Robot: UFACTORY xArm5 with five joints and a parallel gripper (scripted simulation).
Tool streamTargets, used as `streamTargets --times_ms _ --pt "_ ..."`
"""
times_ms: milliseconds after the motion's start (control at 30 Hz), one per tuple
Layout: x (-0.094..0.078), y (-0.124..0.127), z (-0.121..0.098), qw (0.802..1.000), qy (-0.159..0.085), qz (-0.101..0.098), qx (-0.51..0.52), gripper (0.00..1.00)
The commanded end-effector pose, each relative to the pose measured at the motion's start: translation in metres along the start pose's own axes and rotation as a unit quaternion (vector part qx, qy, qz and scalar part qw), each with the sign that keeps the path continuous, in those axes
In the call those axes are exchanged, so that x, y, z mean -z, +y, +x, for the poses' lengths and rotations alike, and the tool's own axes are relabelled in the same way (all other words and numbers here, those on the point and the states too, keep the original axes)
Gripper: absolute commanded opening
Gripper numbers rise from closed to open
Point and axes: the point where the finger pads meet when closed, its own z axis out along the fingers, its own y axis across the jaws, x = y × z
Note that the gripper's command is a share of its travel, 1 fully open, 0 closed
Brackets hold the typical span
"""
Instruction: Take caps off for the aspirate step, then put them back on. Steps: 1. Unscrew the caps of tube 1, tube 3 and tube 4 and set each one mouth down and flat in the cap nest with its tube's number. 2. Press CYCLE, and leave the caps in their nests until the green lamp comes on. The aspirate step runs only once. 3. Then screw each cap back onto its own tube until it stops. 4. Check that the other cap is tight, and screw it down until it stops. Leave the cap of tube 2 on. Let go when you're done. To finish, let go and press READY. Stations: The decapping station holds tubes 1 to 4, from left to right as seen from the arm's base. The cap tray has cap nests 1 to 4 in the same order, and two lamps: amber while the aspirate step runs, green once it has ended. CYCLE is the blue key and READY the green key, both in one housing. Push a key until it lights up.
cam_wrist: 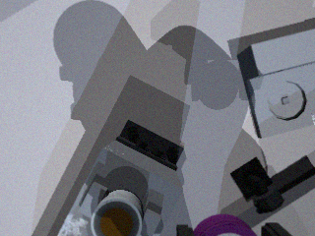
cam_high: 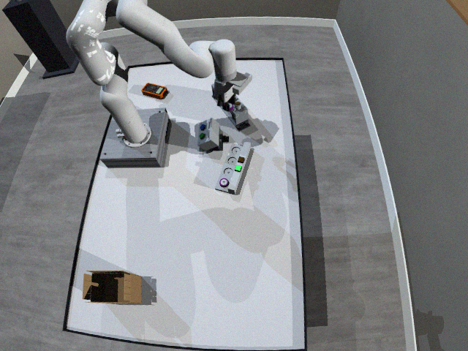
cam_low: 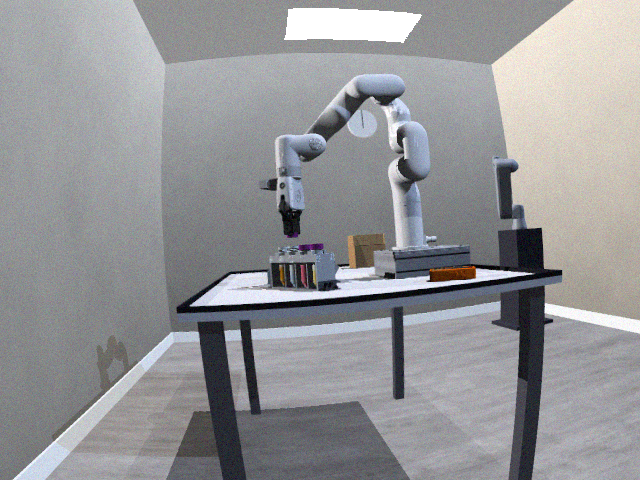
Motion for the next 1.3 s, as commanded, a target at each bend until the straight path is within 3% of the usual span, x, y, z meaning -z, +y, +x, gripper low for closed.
streamTargets --times_ms 0,367,800,1067,1267 --pt "0.001 -0.032 -0.015 1.0 -0.001 0.003 -0.001 0.0" --pt "0.001 -0.082 -0.041 1.0 -0.001 0.003 -0.001 0.0" --pt "0.001 -0.082 -0.041 1.0 -0.001 0.003 -0.001 0.0" --pt "-0.023 -0.082 -0.041 1.0 -0.001 0.003 -0.001 0.0" --pt "-0.024 -0.082 -0.041 1.0 -0.001 0.003 -0.001 0.0"
